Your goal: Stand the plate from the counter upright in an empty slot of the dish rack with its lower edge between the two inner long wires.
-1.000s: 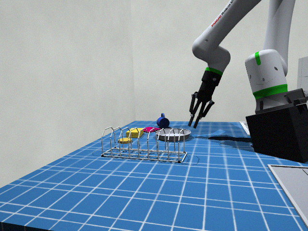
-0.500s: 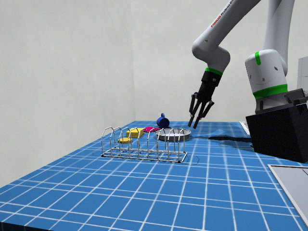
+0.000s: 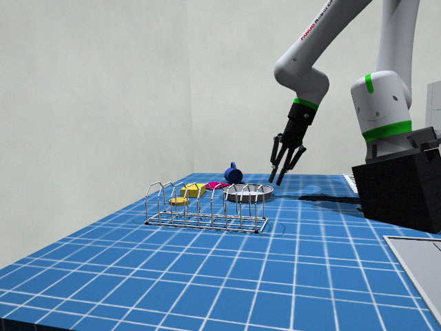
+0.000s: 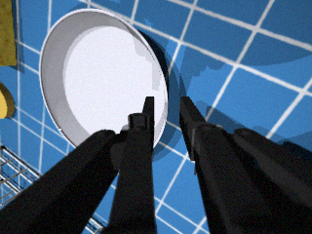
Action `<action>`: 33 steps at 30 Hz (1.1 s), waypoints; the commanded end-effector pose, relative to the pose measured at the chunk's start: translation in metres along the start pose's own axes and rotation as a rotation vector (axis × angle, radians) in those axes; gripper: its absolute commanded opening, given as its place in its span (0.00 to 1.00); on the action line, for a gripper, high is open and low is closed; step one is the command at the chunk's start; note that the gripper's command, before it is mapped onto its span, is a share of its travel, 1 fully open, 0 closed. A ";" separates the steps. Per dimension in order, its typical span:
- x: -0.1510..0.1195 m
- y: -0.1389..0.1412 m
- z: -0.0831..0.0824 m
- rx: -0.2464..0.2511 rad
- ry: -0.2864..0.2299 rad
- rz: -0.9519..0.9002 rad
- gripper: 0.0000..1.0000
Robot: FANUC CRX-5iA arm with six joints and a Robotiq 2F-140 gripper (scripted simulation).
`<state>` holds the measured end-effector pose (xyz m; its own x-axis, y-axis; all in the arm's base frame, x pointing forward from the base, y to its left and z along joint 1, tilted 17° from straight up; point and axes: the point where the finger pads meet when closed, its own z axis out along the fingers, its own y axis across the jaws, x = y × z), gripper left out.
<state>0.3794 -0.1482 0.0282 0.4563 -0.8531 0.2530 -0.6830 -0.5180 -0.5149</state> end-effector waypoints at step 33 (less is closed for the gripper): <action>0.001 0.000 0.017 0.001 0.001 0.000 0.24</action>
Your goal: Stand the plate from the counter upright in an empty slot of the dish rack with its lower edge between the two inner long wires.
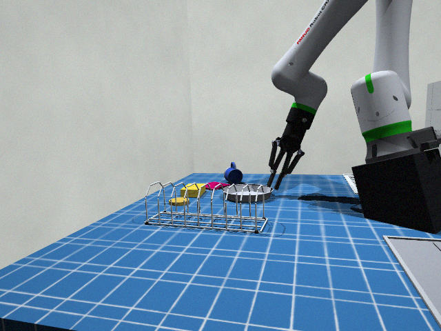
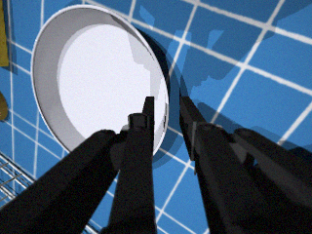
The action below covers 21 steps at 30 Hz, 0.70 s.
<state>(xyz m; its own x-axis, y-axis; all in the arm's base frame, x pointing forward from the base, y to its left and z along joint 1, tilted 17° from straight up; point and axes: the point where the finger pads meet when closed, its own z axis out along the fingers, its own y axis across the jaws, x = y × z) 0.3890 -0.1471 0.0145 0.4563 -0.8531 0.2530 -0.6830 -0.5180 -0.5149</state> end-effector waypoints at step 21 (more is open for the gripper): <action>0.000 0.000 0.011 0.001 0.001 0.000 0.24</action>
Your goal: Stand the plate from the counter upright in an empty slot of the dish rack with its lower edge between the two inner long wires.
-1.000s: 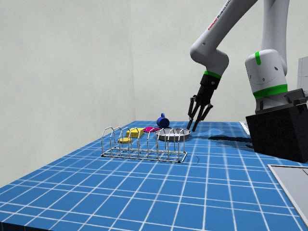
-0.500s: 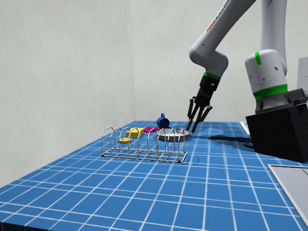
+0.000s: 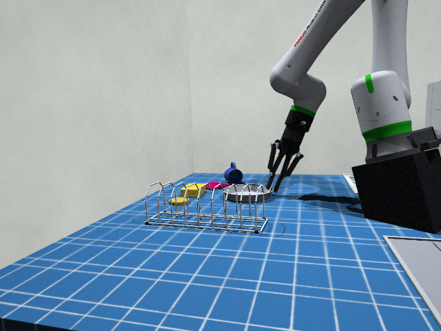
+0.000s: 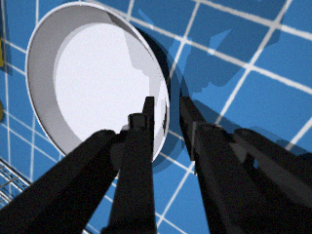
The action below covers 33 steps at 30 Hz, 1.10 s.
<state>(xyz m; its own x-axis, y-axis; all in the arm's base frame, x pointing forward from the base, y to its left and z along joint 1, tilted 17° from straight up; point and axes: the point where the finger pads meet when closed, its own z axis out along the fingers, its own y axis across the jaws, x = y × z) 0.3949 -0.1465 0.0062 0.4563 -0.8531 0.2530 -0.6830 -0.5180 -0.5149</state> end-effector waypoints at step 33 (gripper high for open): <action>0.000 0.000 0.007 0.001 0.001 0.000 0.24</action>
